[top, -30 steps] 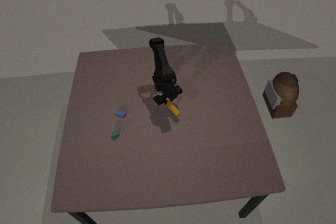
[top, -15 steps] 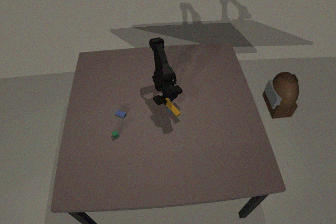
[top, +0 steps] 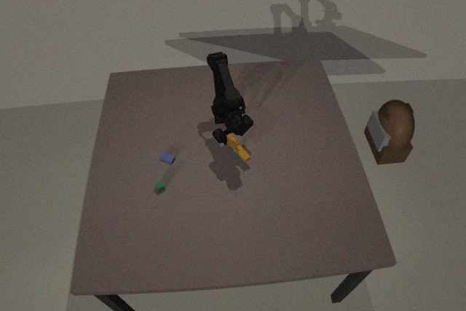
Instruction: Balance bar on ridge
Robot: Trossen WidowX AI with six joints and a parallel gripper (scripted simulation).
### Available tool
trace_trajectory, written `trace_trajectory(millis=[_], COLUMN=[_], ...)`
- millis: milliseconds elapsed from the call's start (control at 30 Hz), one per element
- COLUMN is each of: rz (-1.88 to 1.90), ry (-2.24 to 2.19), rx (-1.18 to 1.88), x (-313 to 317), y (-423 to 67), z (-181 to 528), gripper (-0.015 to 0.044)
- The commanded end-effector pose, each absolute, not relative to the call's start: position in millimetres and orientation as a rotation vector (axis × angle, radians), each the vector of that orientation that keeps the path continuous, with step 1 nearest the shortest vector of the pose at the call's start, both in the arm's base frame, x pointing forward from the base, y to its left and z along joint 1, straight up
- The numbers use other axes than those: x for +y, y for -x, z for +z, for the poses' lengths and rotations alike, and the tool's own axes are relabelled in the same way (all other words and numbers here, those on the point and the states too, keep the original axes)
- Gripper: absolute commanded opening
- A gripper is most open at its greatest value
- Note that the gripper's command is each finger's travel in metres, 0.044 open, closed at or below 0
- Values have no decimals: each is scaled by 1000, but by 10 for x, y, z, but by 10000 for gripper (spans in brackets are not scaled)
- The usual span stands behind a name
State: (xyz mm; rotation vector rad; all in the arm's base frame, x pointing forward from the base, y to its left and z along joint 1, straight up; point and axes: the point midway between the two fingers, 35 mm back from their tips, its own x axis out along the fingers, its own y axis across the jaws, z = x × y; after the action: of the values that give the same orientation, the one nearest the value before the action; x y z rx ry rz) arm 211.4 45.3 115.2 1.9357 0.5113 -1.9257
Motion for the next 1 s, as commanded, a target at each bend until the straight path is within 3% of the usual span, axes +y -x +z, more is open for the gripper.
trace_trajectory(millis=[0, 133, 967], rz=[-1909, -1910, -1910], ry=[-1951, -1951, -1951], rx=[510, 510, 510], x=[457, 447, 447], y=[-2136, -2088, -2088], z=[1583, 1893, 1893], gripper=[440, 440, 440])
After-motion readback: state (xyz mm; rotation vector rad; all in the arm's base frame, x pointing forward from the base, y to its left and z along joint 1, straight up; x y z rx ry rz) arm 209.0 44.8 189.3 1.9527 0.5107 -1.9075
